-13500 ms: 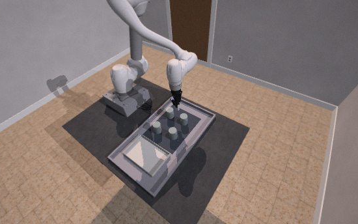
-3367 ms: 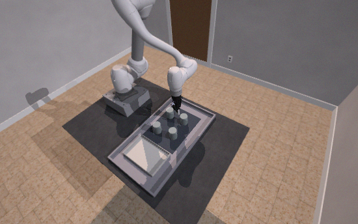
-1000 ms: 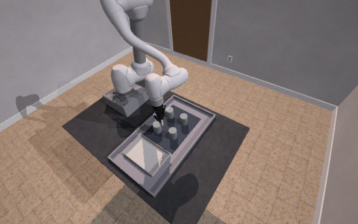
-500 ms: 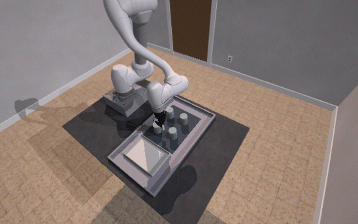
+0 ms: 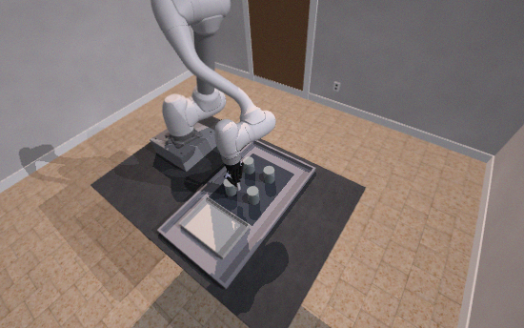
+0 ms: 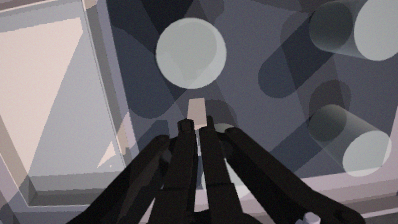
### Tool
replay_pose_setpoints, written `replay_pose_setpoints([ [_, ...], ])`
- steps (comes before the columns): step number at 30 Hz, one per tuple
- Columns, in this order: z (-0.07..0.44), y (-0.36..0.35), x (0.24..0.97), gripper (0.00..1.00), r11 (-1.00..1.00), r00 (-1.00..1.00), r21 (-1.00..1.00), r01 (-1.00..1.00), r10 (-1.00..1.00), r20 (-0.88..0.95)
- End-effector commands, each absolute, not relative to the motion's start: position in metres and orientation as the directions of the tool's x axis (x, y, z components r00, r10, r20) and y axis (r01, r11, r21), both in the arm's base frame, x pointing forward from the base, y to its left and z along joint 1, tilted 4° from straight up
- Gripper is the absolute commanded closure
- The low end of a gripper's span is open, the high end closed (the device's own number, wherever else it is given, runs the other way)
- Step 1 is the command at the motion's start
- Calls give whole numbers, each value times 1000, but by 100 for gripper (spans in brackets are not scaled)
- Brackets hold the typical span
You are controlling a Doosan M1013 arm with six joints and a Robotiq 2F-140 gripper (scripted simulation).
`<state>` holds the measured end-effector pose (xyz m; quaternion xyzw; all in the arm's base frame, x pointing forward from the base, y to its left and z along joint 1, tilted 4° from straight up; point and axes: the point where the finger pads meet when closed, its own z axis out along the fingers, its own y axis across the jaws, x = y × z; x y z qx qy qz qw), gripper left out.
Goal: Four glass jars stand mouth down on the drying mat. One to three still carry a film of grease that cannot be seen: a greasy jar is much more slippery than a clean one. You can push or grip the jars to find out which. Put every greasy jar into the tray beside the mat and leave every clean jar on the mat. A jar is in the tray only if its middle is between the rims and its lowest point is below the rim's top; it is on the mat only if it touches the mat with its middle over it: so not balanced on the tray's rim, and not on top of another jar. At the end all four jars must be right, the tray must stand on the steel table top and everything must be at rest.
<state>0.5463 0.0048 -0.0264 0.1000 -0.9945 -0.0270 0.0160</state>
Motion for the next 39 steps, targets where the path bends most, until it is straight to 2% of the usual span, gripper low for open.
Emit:
replay_pose_setpoints([
  [1,-26,5,546,100,979,-980,57,-198,-200,26],
  [39,-26,4,542,100,979,-980,57,-198,-200,26],
])
